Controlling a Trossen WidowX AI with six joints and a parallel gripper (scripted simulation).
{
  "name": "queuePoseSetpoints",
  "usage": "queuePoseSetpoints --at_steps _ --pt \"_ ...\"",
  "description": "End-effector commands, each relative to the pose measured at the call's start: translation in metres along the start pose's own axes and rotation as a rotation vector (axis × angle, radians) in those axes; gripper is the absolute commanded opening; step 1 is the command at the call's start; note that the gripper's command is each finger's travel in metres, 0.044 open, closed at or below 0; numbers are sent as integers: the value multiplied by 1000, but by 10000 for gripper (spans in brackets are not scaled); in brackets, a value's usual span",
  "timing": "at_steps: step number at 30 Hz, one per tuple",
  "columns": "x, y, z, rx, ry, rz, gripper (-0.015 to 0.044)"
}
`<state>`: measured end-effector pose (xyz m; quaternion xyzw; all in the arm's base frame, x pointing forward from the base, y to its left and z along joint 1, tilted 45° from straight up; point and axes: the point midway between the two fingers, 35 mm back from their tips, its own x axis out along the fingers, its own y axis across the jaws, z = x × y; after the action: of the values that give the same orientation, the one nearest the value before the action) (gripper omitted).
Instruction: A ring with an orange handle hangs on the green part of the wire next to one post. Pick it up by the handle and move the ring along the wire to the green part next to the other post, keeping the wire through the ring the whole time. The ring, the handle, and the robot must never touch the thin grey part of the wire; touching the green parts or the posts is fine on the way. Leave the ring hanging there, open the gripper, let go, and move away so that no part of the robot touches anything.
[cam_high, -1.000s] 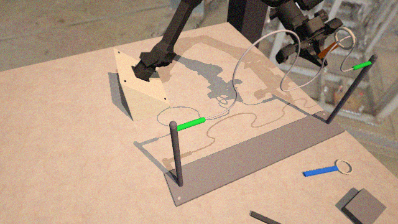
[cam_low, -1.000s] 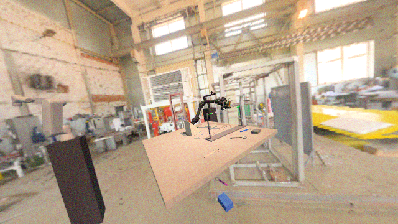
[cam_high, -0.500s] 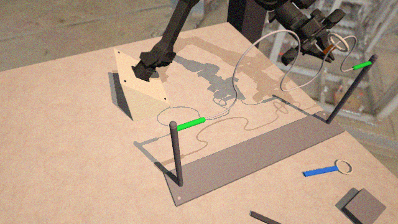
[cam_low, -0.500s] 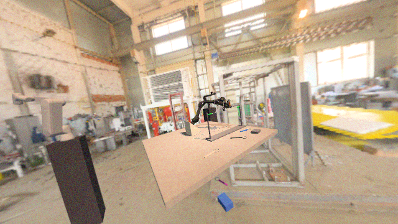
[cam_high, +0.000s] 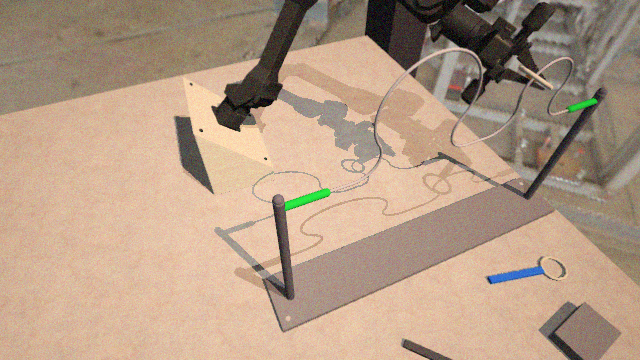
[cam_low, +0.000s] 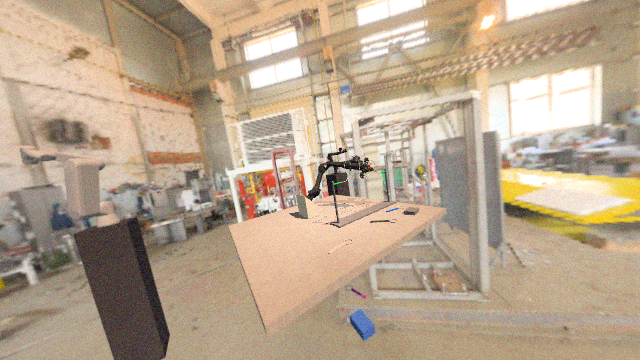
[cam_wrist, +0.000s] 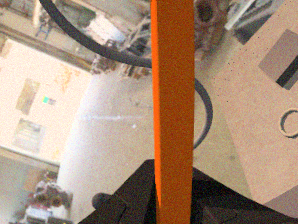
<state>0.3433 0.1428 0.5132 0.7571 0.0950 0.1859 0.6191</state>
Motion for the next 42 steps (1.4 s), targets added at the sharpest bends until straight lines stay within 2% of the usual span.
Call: queuePoseSetpoints --at_steps 1,27,42 --pt "-1 2 1 64 -2 28 -150" --pt "-6 29 9 526 8 276 -150" --pt "-5 30 8 651 13 338 -150"
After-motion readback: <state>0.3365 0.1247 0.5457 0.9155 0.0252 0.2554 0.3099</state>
